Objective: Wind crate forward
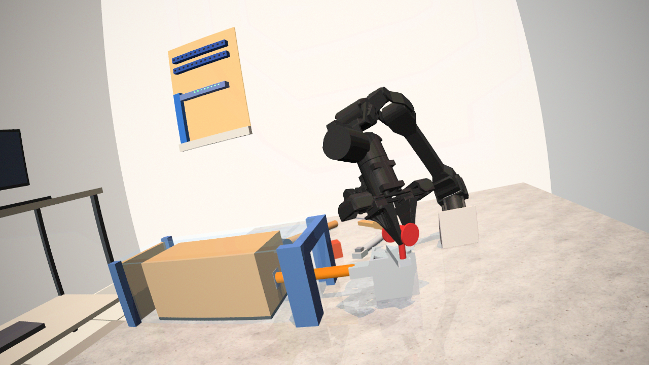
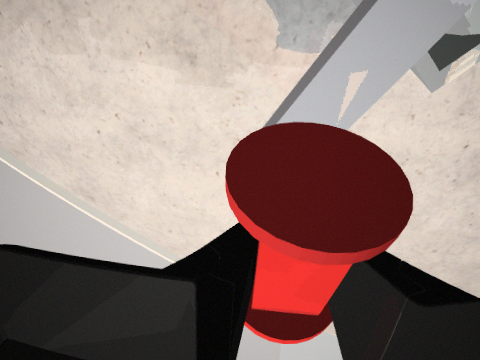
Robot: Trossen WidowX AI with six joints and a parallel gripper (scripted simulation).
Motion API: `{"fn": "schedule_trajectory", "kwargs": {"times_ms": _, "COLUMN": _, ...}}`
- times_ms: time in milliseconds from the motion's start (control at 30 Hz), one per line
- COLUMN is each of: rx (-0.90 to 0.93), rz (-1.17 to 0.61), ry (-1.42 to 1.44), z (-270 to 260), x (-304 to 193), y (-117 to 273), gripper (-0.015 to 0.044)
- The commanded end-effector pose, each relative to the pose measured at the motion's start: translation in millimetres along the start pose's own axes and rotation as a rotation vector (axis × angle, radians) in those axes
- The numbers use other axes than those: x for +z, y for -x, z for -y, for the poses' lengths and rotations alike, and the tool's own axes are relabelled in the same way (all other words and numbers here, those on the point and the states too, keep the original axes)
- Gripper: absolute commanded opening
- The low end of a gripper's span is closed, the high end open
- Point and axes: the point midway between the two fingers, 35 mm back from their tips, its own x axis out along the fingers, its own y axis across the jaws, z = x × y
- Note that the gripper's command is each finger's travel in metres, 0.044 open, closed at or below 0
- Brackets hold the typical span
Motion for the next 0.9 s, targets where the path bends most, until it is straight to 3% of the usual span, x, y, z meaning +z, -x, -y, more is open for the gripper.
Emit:
{"fn": "schedule_trajectory", "kwargs": {"times_ms": 0, "rx": -0.062, "rz": 0.004, "ry": 0.015, "z": 26.5, "x": -8.6, "y": -6.1, "gripper": 0.0000}}
{"fn": "schedule_trajectory", "kwargs": {"times_ms": 867, "rx": -0.065, "rz": 0.004, "ry": 0.015, "z": 65.6, "x": -8.5, "y": -4.4, "gripper": 0.0000}}
